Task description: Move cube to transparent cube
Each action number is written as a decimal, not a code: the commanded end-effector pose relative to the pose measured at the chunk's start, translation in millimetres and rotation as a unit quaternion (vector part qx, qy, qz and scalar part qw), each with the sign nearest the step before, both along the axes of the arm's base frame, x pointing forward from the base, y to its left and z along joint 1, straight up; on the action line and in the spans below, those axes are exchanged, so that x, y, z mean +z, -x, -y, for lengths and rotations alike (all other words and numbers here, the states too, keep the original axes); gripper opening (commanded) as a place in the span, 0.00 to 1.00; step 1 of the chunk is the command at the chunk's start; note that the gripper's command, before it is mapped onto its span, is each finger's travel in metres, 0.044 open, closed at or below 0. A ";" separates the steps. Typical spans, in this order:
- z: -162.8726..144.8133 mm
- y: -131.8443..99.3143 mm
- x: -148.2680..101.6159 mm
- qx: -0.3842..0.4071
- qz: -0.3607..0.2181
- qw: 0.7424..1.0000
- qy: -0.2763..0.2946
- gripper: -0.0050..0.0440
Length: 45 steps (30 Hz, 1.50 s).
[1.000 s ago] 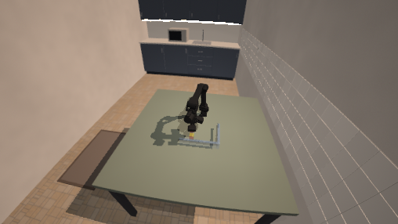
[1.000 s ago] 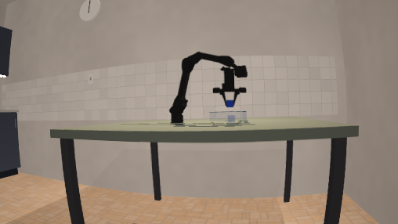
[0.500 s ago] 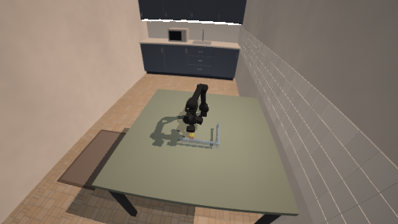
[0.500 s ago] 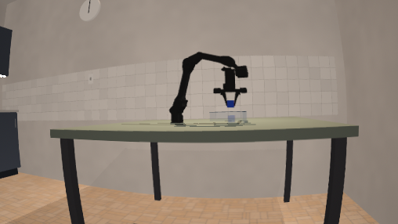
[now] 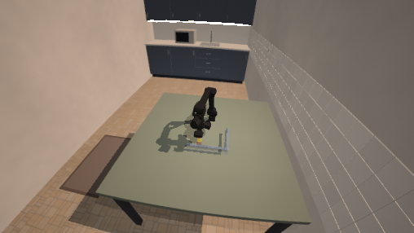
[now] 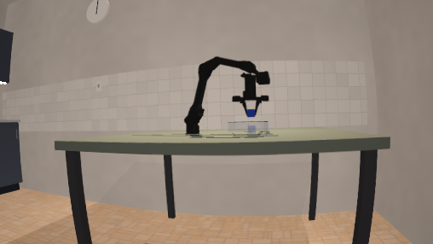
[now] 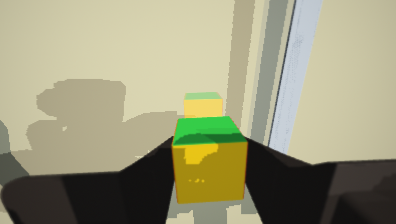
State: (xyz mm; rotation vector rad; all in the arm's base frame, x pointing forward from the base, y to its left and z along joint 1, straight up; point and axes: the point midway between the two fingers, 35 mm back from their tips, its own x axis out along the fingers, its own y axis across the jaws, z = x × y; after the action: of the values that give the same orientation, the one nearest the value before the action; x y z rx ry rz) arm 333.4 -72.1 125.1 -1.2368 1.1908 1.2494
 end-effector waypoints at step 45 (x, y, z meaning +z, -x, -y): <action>1.5 -5.6 -78.0 -0.002 0.017 1.000 0.004 0.10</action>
State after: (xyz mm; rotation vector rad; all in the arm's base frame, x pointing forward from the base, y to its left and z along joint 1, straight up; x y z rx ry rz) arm 336.9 -73.1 42.9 -1.2468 1.1828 1.2355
